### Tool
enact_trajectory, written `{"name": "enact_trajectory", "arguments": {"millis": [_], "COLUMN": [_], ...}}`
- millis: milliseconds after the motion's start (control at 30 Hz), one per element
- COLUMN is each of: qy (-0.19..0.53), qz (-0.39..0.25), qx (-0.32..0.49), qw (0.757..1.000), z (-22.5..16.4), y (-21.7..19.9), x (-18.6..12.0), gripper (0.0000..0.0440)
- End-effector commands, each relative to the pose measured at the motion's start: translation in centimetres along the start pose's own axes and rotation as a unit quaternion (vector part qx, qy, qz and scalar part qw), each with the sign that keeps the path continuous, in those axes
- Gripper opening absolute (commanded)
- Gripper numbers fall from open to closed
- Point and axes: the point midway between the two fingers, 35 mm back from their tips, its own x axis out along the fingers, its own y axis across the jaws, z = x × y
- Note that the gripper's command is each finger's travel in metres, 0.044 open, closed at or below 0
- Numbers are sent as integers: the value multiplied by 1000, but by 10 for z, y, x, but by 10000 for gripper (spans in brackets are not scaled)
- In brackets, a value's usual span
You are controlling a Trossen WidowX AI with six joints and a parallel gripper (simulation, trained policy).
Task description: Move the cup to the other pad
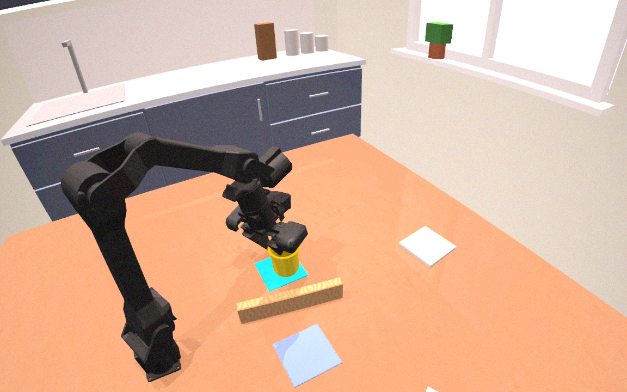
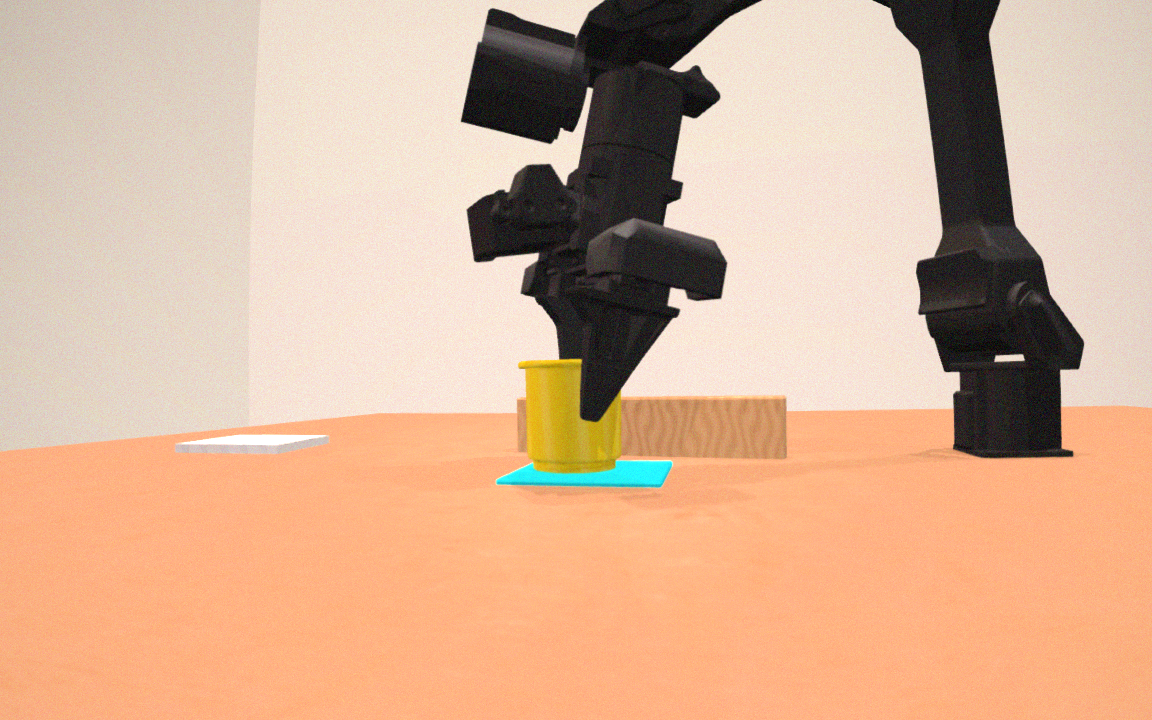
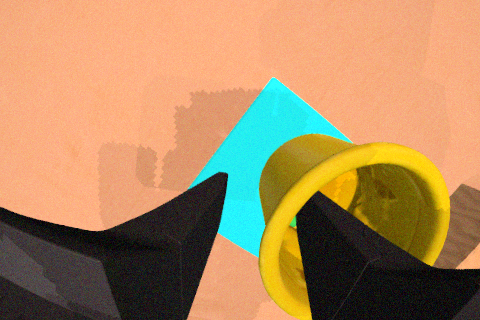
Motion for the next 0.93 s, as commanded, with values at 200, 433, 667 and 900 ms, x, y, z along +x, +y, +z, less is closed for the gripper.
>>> {"name": "enact_trajectory", "arguments": {"millis": [200,433,667,900], "qy": [-23,-43,-73,-98], "qz": [19,27,29,28], "qx": [13,24,34,49], "qw": [999,998,996,994], "z": [-4,-5,-1,5], "y": [2,2,0,-7], "x": [-19,-38,-60,-83], "gripper": [181,214,264,421]}}
